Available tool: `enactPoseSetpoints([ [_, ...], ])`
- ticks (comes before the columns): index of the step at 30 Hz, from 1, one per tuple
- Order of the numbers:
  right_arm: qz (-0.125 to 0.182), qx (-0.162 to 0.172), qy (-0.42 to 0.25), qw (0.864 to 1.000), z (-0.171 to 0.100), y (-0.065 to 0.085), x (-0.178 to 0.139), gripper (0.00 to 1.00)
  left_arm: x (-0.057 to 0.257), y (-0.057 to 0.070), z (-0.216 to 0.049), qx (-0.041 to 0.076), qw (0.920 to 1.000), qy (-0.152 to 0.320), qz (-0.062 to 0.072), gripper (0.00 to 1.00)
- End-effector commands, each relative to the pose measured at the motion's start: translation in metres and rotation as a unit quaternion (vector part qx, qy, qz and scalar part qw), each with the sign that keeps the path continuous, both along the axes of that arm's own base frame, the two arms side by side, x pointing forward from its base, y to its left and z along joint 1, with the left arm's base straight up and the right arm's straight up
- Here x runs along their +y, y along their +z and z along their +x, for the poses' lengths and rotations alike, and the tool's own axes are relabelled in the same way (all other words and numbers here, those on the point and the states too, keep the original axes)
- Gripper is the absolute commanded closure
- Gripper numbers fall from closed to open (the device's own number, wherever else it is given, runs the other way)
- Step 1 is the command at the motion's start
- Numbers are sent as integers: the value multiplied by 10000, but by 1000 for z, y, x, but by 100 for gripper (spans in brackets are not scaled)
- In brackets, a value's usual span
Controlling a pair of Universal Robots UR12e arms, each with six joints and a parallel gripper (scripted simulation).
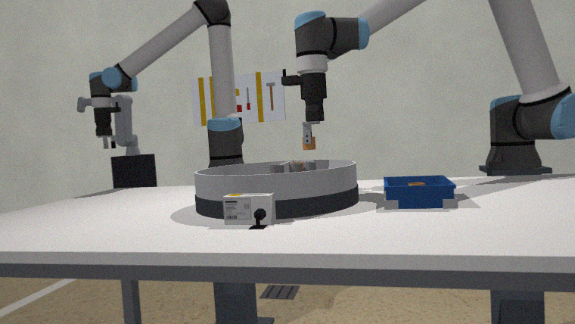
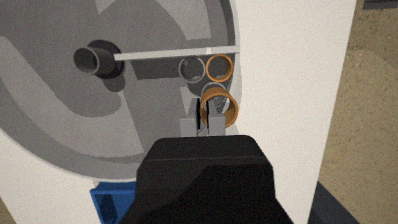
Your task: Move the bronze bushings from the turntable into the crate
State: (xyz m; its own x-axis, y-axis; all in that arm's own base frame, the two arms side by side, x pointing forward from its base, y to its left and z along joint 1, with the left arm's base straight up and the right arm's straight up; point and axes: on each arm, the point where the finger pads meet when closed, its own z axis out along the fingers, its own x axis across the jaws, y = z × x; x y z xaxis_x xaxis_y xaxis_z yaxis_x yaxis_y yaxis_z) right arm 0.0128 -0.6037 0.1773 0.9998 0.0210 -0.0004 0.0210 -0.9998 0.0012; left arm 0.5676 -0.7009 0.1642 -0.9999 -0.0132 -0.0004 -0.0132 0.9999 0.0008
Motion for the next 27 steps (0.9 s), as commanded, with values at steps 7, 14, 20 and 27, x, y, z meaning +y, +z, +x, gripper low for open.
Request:
enactPoseSetpoints([
  [7, 6, -2, 6, 10000, 1, 0, 0, 0, -1, 2, 1, -2, 10000, 0, -17, 100],
  [14, 6, -2, 6, 10000, 1, 0, 0, 0, 11, 2, 5, 0, 9999, 137, -13, 100],
  [20, 6, -2, 6, 10000, 1, 0, 0, 0, 50, 1, 22, 0, 9979, 649, -13, 100],
  [27, 6, -2, 6, 10000, 1, 0, 0, 0, 97, 1, 43, -1, 9904, 1379, -13, 100],
])
